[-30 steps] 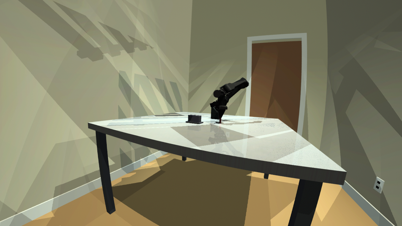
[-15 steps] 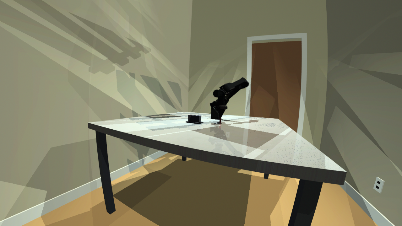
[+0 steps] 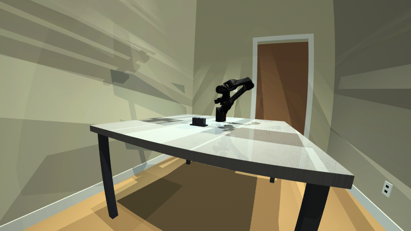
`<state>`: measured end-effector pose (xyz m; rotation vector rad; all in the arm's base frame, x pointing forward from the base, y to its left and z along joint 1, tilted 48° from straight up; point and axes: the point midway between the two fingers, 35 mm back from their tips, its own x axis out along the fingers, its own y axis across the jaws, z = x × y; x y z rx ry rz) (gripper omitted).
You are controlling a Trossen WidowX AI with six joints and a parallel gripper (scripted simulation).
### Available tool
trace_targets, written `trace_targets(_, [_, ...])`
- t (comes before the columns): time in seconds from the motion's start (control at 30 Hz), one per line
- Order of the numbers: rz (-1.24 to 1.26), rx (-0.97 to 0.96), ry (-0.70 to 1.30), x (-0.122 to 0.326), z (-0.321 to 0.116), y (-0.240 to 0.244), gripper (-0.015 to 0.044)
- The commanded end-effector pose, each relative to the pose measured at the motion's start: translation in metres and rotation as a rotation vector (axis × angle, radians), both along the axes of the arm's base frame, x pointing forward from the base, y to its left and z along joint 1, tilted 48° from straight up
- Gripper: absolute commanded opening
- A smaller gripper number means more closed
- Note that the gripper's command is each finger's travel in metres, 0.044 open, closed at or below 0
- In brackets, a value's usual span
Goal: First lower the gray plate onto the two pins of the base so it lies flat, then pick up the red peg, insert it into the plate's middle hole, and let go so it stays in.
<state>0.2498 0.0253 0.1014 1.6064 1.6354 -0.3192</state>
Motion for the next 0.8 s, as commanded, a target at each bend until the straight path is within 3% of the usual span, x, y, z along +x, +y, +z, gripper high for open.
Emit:
trace_targets(0.0, [-0.001,-0.005,-0.003,0.000,0.009,-0.011,0.0000])
trace_targets(0.23, [0.000,-0.002,-0.002,-0.002,0.023,-0.028,0.0000])
trace_targets(0.77, [0.000,-0.011,0.003,0.023,0.000,-0.045,0.0000])
